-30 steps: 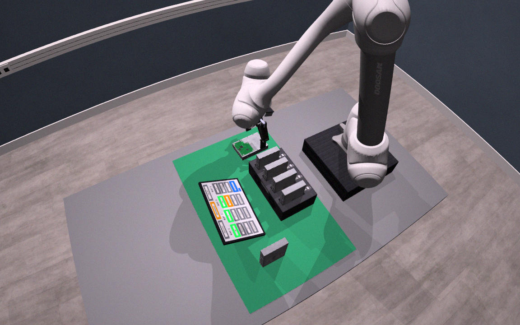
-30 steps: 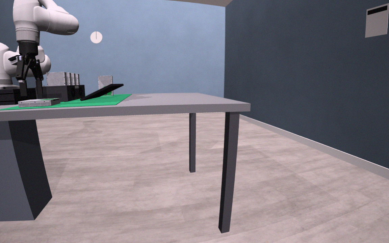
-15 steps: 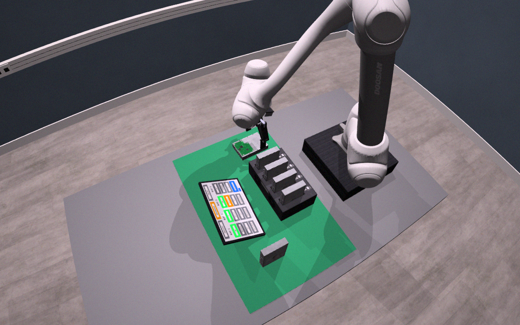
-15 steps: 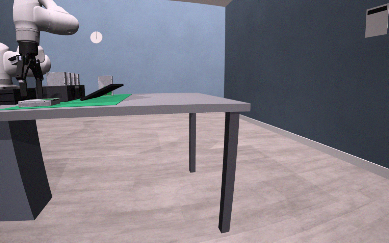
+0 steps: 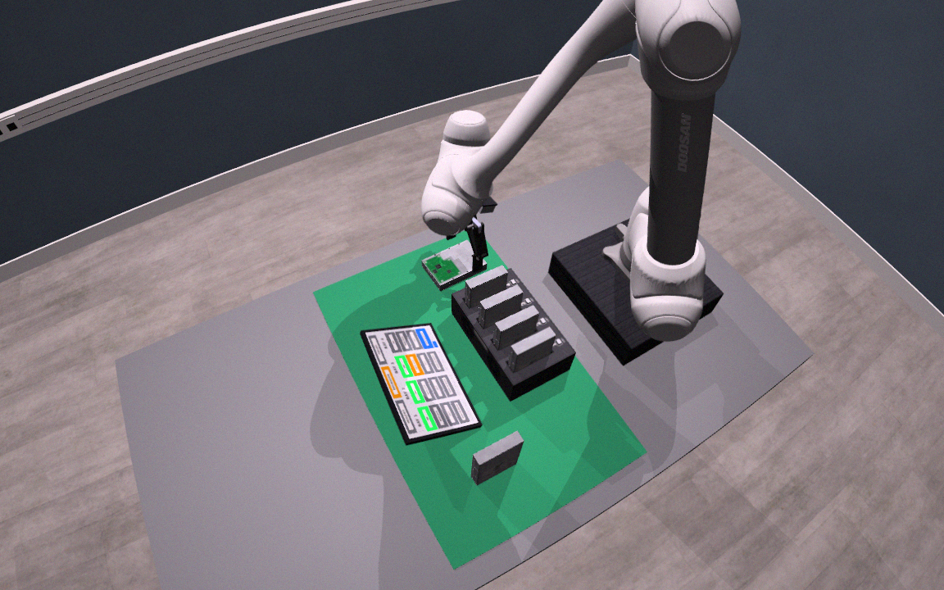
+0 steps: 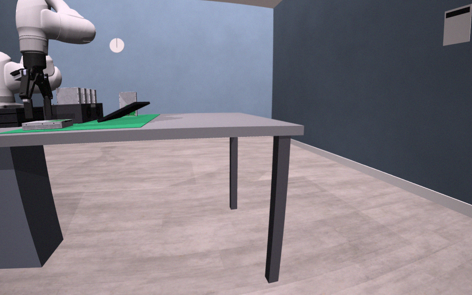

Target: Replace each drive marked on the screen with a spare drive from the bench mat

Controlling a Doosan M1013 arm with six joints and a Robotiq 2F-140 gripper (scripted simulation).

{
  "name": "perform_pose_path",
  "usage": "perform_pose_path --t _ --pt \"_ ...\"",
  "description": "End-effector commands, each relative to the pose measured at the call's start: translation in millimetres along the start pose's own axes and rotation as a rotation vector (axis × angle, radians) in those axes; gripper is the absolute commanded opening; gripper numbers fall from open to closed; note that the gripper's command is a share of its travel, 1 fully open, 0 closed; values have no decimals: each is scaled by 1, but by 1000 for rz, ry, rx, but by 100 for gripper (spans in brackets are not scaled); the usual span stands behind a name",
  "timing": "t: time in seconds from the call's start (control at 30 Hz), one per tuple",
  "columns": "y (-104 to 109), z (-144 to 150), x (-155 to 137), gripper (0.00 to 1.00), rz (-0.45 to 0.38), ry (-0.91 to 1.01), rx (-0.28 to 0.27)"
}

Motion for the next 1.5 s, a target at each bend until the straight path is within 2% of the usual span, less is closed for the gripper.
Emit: perform_pose_path --t 0.0,0.93,1.47 --pt "-1 0 0 89 -1 0 0" --pt "-30 0 0 89 -1 0 0" --pt "-35 0 0 89 -1 0 0"
Point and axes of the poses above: the point where the finger pads meet when closed, its own y axis back along the fingers, its own z axis across the jaws, x = y × z, the point moved 8 cm from there along y, back along the fingers, and after that the axes turned 14 degrees about -y, right-handed, at the moved point
